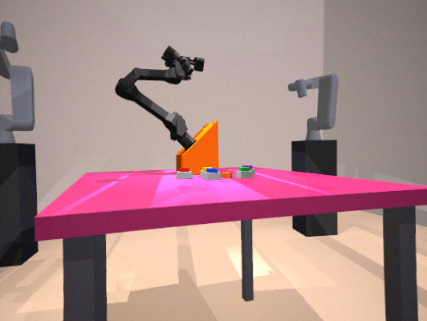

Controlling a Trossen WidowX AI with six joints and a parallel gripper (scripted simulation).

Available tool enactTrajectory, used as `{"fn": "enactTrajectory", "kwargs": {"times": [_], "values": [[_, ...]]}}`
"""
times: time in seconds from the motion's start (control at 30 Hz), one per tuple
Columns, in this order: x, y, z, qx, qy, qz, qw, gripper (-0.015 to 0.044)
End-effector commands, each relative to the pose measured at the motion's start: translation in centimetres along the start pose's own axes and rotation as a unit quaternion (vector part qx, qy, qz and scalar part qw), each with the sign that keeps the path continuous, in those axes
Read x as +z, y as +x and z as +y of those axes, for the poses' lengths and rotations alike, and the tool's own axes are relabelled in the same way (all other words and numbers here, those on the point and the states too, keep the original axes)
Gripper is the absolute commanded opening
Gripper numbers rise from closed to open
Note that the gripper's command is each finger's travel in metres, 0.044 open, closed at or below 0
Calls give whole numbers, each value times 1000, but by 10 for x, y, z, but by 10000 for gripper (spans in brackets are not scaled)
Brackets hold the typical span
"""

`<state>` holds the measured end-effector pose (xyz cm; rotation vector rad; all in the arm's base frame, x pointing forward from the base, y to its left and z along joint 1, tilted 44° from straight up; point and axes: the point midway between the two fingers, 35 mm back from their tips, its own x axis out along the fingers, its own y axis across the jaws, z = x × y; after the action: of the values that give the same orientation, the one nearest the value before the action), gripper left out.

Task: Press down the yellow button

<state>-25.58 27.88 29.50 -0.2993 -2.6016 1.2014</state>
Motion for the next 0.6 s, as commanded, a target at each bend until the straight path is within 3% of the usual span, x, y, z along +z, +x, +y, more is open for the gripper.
{"fn": "enactTrajectory", "kwargs": {"times": [0.0, 0.07, 0.13, 0.23, 0.4, 0.57], "values": [[-2, -1, 4, 8, 12, 4, 1000, 400], [-15, -13, 39, 70, 111, 38, 991, 400], [-30, -37, 88, 152, 250, 102, 951, 400], [-39, -67, 130, 214, 368, 173, 888, 400], [-42, -131, 191, 288, 532, 308, 734, 400], [-31, -201, 233, 320, 637, 441, 545, 400]]}}
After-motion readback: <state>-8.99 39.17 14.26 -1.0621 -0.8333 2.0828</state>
